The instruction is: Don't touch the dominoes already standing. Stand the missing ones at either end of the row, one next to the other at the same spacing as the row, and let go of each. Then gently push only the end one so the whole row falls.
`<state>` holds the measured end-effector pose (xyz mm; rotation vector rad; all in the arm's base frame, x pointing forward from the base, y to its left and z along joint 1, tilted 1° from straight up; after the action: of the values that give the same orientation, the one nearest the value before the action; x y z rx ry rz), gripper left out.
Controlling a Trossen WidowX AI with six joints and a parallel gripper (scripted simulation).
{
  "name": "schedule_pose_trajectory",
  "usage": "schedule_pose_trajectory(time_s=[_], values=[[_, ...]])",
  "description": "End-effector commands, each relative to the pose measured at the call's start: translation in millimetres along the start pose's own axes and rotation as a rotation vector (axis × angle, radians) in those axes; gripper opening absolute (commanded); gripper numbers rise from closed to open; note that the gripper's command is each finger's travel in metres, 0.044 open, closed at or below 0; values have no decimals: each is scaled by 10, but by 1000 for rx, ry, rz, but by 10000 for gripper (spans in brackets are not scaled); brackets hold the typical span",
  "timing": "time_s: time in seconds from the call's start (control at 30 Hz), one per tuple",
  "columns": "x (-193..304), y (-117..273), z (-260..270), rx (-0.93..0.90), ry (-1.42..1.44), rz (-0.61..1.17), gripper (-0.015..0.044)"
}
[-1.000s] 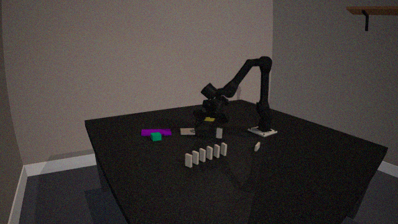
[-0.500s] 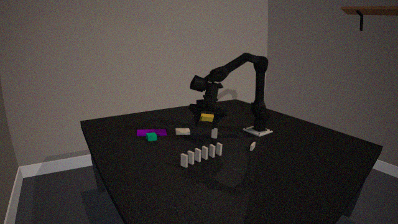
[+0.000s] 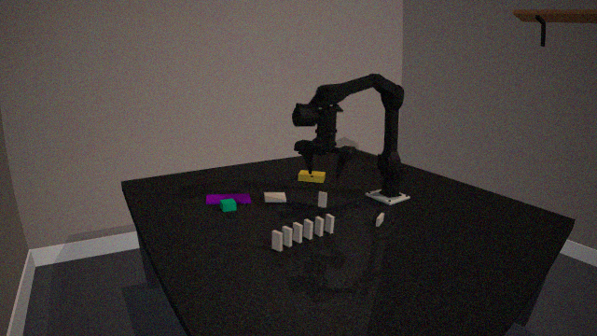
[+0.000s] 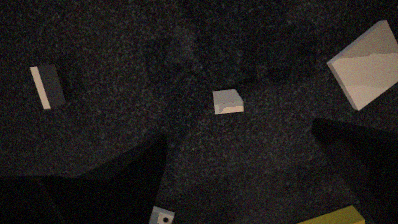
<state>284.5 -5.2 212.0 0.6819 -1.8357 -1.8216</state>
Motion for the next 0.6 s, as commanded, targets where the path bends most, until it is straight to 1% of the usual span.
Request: schedule_pose_trajectory(time_s=[0.0, 0.27, 0.57], values=[[-5, -41, -1, 1, 9, 17, 440], [6, -600, -1, 1, 9, 17, 440], [11, -704, 5, 1, 9, 18, 440]])
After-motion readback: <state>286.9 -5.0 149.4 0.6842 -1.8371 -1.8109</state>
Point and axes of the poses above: the point midway between the two fingers, 35 mm back from their tips, its own y axis back along the fingers, its own z axis across the jaws, x = y × z, the point moved 8 cm from there along y, back along the fingers, and after that the axes turned 2 degrees about y, right-handed, at the moved point
